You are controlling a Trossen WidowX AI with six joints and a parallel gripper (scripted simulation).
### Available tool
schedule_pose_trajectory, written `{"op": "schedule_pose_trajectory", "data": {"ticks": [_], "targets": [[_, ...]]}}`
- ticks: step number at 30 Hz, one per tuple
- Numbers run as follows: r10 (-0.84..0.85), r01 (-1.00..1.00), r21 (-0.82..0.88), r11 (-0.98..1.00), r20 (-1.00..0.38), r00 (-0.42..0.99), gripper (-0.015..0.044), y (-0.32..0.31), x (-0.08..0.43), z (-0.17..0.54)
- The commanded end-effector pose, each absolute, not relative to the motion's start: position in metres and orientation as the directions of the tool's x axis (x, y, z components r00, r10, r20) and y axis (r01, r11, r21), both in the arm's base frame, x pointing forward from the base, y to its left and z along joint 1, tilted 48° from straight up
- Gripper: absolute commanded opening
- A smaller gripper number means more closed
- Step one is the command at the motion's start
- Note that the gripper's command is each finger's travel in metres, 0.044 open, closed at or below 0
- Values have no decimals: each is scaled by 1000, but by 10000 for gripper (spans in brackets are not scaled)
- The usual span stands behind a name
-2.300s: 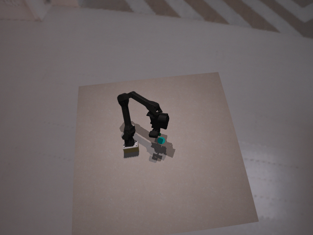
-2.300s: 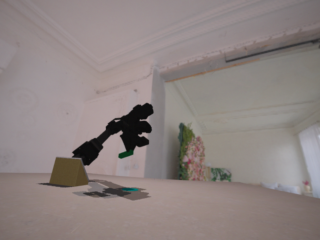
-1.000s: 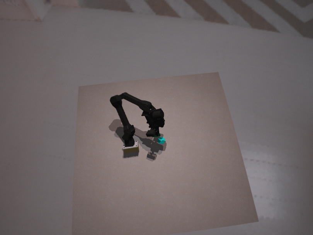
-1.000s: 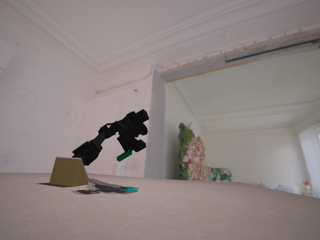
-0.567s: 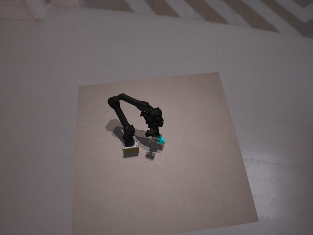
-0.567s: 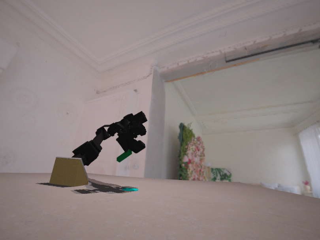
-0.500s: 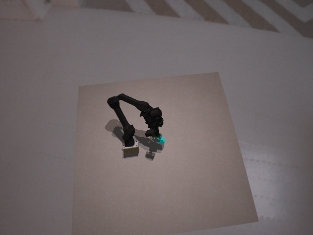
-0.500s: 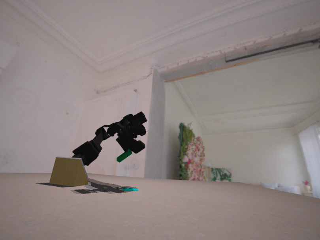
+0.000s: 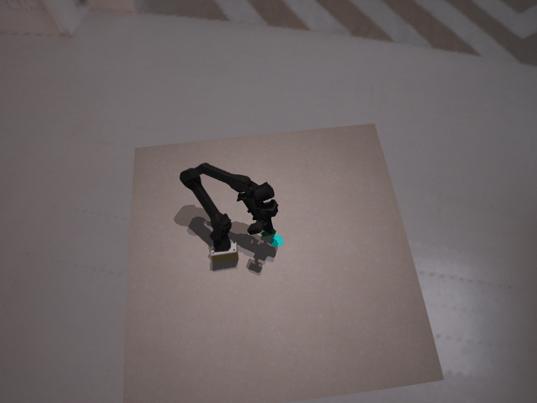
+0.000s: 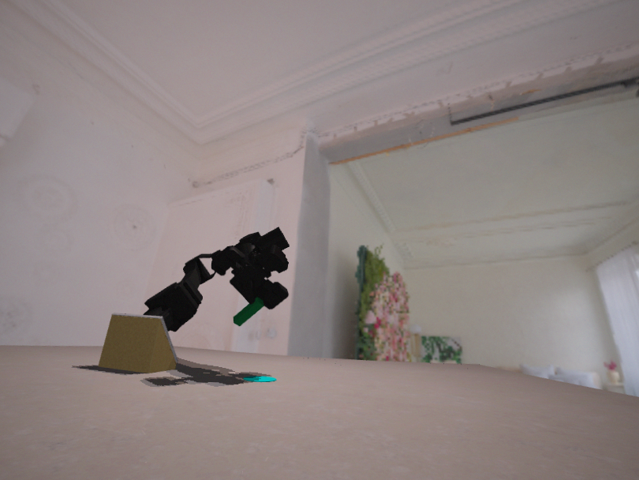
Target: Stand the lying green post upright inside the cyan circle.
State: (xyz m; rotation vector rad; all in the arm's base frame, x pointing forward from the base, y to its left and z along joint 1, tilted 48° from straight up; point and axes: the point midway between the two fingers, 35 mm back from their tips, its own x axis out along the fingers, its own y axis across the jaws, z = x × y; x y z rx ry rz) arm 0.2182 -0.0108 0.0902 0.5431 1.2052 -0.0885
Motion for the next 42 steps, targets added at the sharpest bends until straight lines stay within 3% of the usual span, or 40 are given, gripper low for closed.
{"op": "schedule_pose_trajectory", "data": {"ticks": [1,42], "targets": [[197,353,348,868,-896,398,23,-11,218,91],[74,397,392,830,-782,618,23,-12,217,91]]}}
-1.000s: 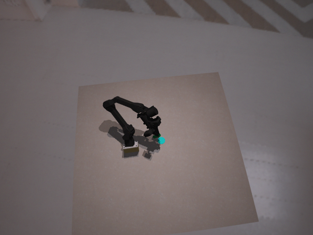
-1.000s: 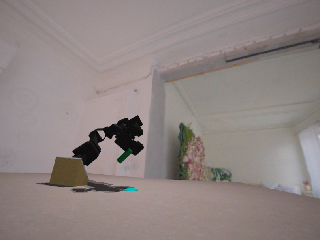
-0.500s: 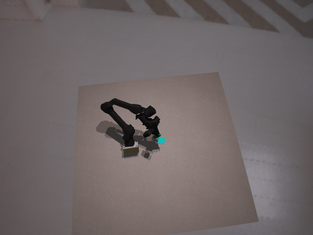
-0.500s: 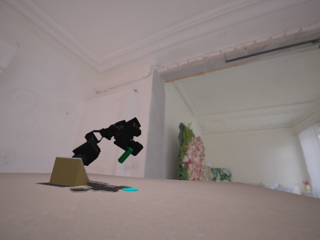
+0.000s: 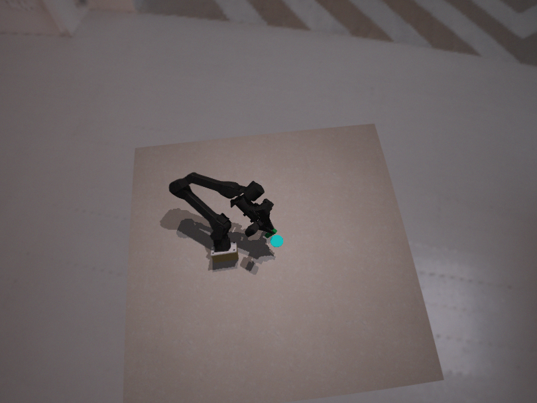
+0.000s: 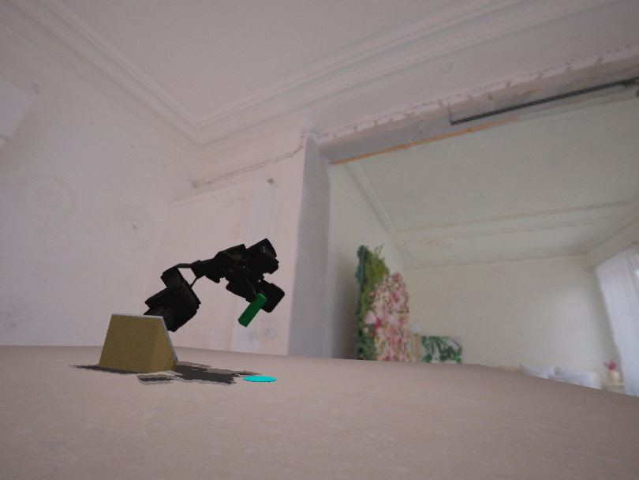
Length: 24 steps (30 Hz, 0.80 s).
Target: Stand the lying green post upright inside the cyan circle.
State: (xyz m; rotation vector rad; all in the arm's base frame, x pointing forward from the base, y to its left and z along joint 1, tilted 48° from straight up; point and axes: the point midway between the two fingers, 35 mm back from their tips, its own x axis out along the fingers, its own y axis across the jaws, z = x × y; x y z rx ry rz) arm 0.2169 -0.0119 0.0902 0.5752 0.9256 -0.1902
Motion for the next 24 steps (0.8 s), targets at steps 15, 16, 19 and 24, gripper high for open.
{"op": "schedule_pose_trajectory", "data": {"ticks": [15,16,19,24], "targets": [[37,403,430,808,-720,693,23,-13,218,92],[35,403,433,806,-715,698,23,-13,218,92],[28,403,442,801,-701,713,23,-13,218,93],[17,402,458,793,-677,736,23,-13,218,93]]}}
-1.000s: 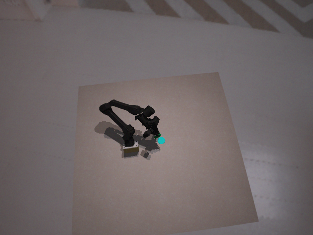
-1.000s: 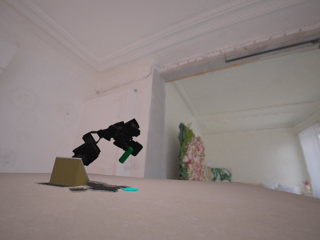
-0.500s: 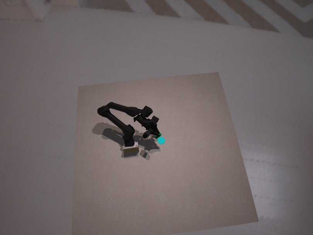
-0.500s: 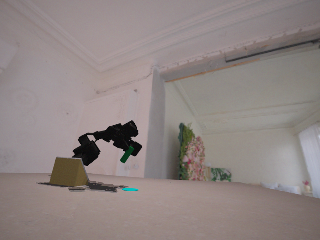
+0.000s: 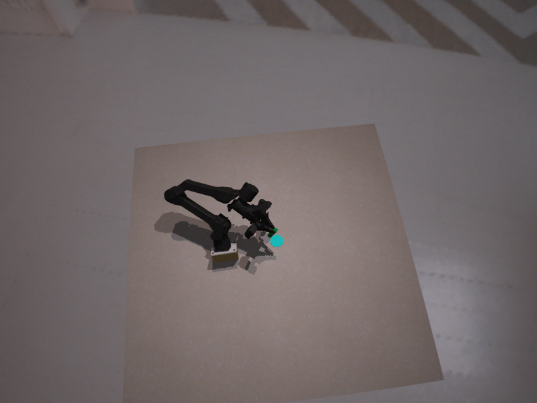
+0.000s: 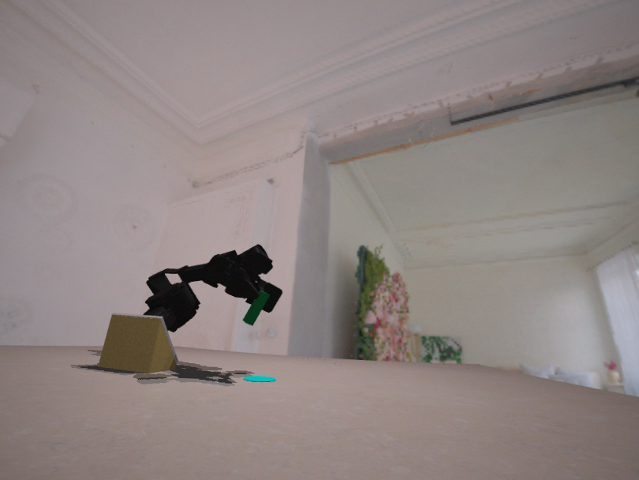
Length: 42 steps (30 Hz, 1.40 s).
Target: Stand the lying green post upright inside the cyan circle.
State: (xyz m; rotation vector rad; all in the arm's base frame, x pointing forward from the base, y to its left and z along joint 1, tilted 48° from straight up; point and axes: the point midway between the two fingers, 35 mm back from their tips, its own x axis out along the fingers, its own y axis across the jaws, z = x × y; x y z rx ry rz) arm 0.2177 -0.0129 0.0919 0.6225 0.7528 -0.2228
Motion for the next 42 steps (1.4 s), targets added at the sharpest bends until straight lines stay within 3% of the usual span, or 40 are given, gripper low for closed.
{"op": "schedule_pose_trajectory", "data": {"ticks": [1,42], "targets": [[15,402,461,791,-672,740,23,-13,218,93],[-55,346,623,701,-437,898,23,-15,221,99]]}}
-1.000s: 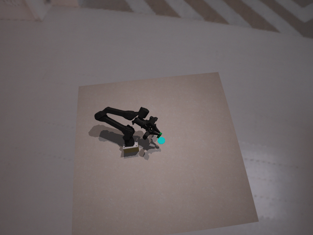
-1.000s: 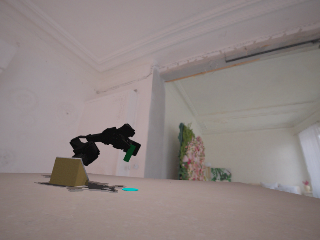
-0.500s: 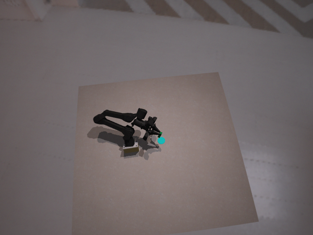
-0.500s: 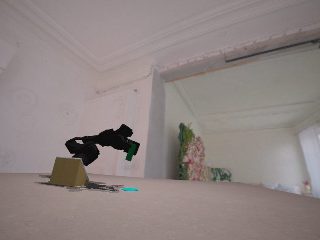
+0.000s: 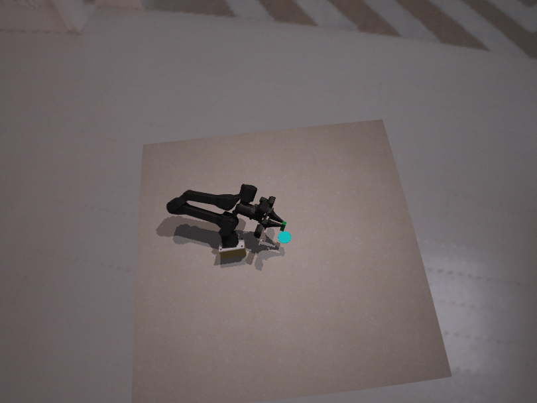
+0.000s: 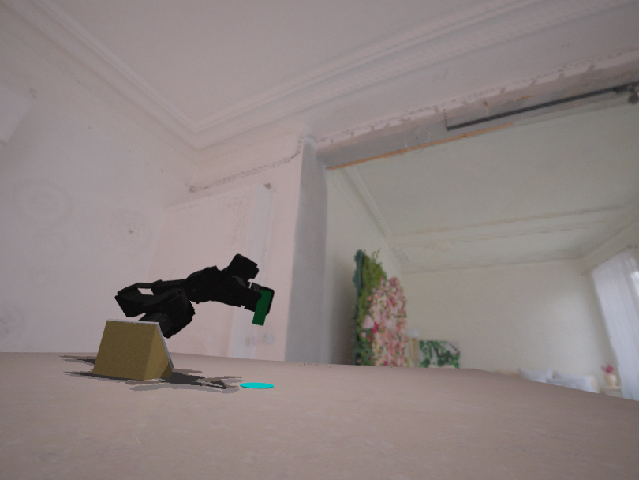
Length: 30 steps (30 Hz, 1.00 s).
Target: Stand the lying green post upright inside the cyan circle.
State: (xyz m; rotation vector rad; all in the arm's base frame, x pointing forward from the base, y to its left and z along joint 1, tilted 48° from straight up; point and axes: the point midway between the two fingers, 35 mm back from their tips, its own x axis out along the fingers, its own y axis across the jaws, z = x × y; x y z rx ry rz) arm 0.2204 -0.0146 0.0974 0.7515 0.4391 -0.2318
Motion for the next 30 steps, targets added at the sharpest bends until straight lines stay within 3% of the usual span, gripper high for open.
{"op": "schedule_pose_trajectory", "data": {"ticks": [1,11,30], "targets": [[-56,344,628,699,-431,901,23,-15,221,99],[-68,317,669,673,-370,926,23,-15,222,101],[-68,323,670,669,-377,924,23,-13,222,99]]}}
